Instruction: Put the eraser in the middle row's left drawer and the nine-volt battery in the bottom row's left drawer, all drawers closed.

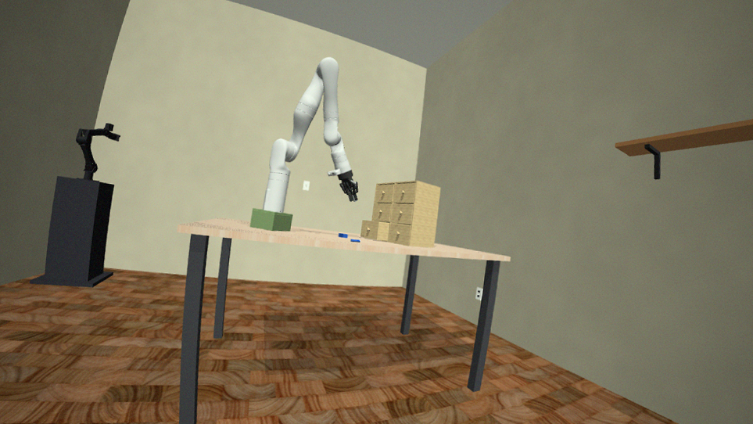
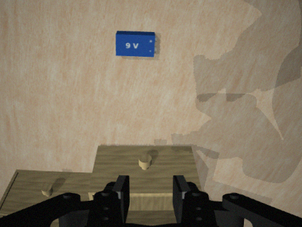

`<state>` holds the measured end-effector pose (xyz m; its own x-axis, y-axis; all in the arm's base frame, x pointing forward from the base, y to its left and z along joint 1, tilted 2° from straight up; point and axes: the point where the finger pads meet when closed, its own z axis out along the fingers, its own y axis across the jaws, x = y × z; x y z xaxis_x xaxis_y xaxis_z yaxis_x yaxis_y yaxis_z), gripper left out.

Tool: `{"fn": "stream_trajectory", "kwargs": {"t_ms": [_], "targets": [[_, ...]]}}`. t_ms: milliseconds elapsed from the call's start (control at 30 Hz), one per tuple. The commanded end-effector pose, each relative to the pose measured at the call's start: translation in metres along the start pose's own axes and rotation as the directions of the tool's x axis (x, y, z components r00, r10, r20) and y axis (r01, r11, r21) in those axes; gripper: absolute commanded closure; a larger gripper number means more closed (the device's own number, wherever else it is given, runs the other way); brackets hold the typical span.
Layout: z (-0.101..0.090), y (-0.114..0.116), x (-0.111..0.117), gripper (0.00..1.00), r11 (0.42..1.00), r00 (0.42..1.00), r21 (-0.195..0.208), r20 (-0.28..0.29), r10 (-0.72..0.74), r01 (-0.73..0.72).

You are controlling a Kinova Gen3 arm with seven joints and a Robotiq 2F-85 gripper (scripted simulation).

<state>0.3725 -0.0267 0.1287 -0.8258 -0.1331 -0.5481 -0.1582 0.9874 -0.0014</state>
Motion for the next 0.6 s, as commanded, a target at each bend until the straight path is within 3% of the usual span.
{"fn": "stream_trajectory", "kwargs": {"t_ms": [0,567], "targets": [[-0.0015,0.0002,-0.0004,0.67,1.000,1.000,0.008,0.011,-0.004,0.004],[-0.0085,0.0006,0.0006,0.67,1.000,1.000,0.008,-0.022,-0.003,0.003]]}}
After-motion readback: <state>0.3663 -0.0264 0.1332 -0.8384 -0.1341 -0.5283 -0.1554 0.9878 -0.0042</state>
